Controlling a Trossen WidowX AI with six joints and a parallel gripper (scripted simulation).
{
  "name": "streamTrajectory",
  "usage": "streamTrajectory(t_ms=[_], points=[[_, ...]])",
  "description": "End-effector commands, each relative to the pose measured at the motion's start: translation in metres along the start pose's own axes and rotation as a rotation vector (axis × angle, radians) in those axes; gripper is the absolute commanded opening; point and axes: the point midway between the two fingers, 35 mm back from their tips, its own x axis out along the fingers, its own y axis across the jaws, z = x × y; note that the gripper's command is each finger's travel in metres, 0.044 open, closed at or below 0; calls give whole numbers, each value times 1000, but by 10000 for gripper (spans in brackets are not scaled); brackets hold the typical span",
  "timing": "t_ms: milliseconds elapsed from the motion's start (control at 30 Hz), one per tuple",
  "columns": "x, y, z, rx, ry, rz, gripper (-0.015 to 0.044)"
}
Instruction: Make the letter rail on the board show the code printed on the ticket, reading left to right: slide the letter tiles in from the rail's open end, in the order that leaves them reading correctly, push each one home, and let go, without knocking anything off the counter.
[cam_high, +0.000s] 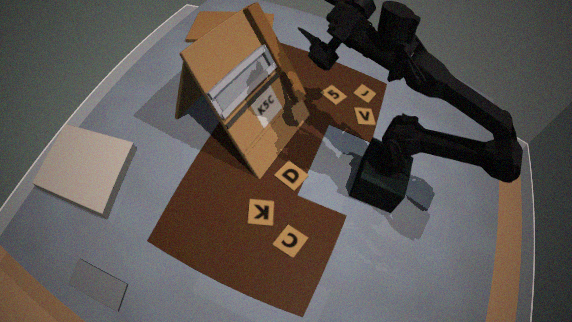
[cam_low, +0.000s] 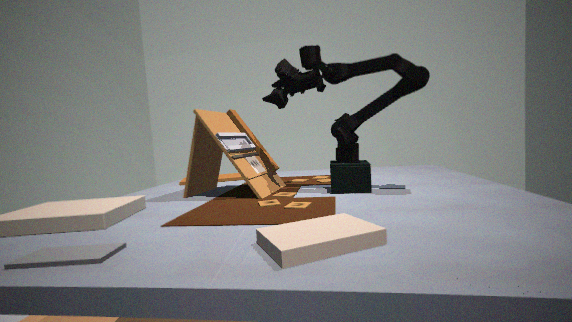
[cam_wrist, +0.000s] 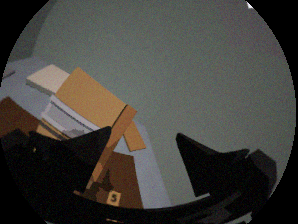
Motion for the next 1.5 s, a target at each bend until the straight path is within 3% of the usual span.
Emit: streamTrajectory(t_ms=[0, 333, 900, 1200, 1467], points=[[-9, 68, -37, 297, 108, 195, 440], [-44, 158, -99, 690, 389, 400, 440], [-46, 159, -101, 686, 401, 408, 440], [-39, 115, -55, 25, 367, 663, 440], [-29, 67, -14, -488, 158, 916, 440]])
